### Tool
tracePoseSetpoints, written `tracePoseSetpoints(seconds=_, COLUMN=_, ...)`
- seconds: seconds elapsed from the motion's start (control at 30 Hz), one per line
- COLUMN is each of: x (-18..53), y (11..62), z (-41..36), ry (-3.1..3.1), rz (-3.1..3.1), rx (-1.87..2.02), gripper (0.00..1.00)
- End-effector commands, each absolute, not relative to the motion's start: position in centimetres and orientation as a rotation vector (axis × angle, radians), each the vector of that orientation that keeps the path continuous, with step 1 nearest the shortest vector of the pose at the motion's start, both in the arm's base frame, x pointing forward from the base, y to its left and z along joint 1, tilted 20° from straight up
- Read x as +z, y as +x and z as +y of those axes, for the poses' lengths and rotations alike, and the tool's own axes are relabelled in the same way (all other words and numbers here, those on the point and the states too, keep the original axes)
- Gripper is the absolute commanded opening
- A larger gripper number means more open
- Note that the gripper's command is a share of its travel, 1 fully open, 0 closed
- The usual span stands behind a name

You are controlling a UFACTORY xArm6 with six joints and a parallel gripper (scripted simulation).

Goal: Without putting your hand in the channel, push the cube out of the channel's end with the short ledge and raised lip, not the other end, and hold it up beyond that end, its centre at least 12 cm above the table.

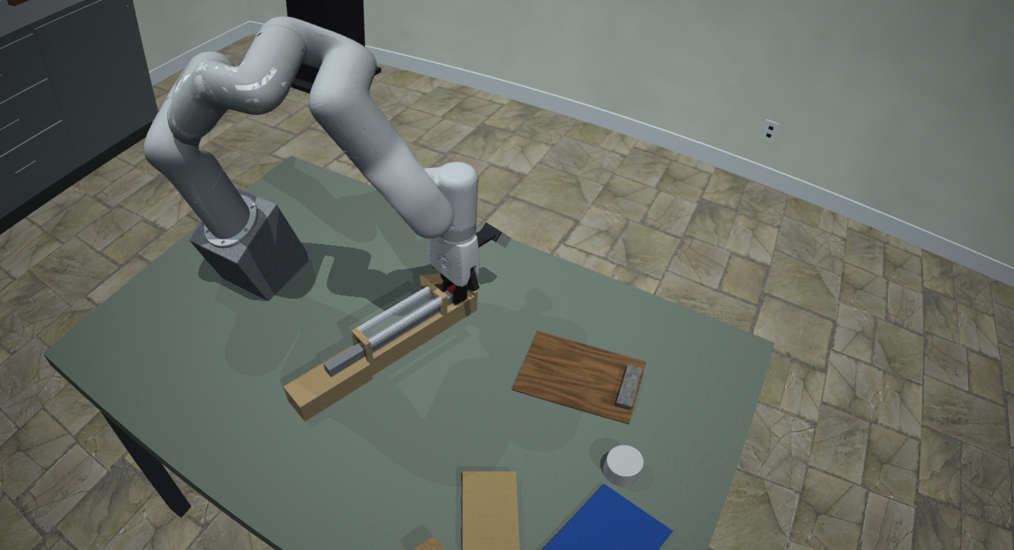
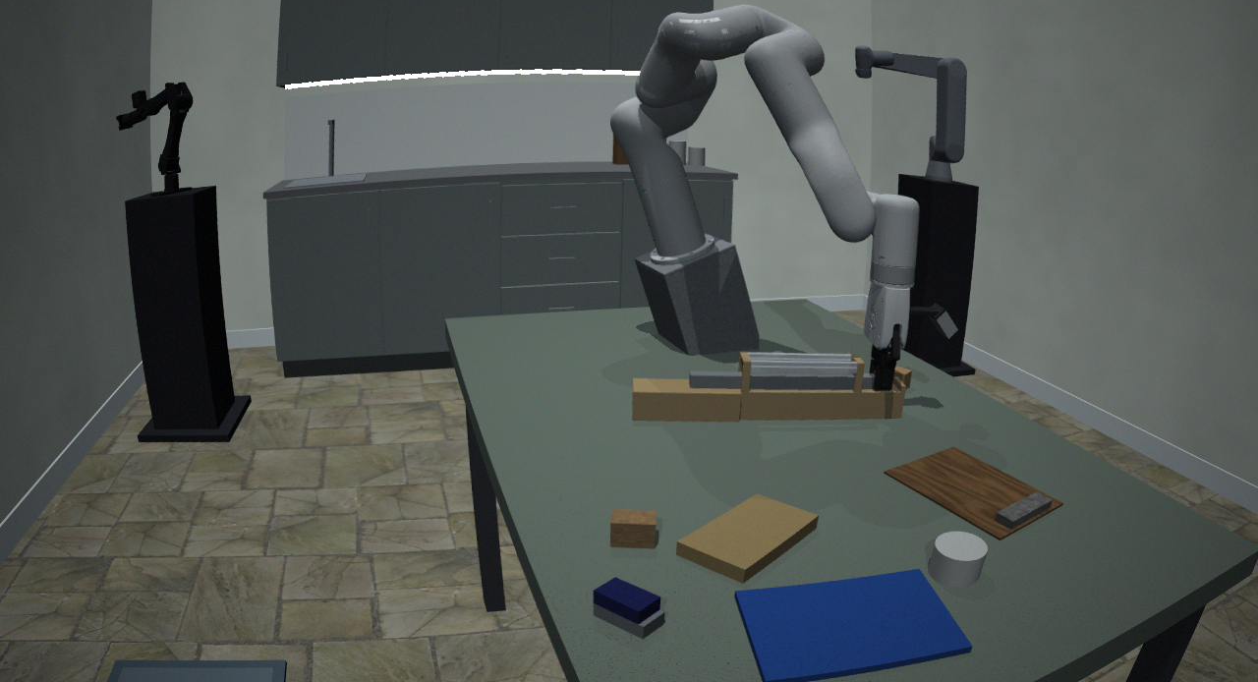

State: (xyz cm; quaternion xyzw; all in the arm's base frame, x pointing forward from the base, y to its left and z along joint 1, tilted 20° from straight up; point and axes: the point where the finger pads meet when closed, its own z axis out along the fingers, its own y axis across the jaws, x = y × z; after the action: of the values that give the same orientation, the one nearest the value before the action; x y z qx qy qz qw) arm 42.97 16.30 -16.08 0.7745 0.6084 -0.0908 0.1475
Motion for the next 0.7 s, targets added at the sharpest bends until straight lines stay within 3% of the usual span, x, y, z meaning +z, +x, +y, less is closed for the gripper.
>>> tracePoseSetpoints(seconds=0.0, x=-15.97, y=43.11, z=16.42, ry=2.228, rz=1.75, rx=-0.256, gripper=0.0)
tracePoseSetpoints(seconds=0.67, x=-15.8, y=43.1, z=16.48, ry=2.228, rz=1.75, rx=-0.256, gripper=0.0)
